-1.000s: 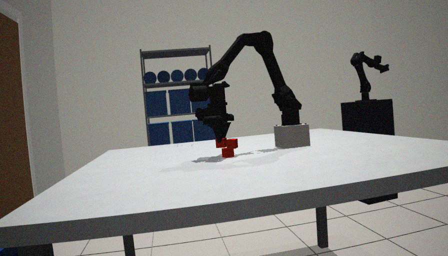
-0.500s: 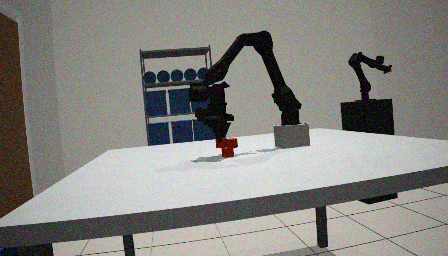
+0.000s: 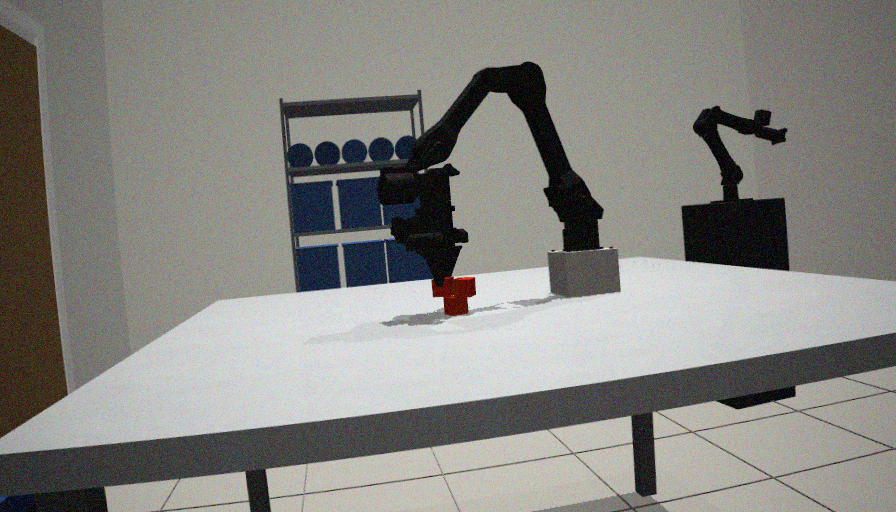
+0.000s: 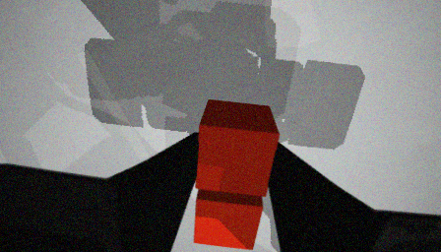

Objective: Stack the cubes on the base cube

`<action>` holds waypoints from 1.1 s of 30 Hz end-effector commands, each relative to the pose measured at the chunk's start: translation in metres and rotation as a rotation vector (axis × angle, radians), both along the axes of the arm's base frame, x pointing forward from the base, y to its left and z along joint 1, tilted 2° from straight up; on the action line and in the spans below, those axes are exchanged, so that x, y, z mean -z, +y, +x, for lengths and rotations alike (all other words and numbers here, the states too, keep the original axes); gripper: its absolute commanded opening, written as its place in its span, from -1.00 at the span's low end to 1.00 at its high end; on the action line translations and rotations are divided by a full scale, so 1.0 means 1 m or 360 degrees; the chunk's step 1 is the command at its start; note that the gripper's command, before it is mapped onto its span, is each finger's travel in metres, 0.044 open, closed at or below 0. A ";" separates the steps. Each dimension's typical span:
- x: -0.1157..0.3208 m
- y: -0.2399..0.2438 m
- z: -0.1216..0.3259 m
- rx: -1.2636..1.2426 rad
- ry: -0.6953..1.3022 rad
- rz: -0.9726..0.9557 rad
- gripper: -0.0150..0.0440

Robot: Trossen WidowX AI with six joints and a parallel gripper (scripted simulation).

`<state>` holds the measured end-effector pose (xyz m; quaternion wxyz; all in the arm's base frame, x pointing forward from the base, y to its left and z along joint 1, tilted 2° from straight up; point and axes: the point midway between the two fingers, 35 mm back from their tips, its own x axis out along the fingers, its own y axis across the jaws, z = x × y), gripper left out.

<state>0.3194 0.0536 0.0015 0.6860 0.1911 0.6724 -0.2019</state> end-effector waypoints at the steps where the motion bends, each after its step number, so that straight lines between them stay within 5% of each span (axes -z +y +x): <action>1: 0.001 0.000 0.000 -0.0008 0.0005 0.0003 0.13; 33: -0.041 0.001 0.000 0.0000 0.0000 0.0000 0.20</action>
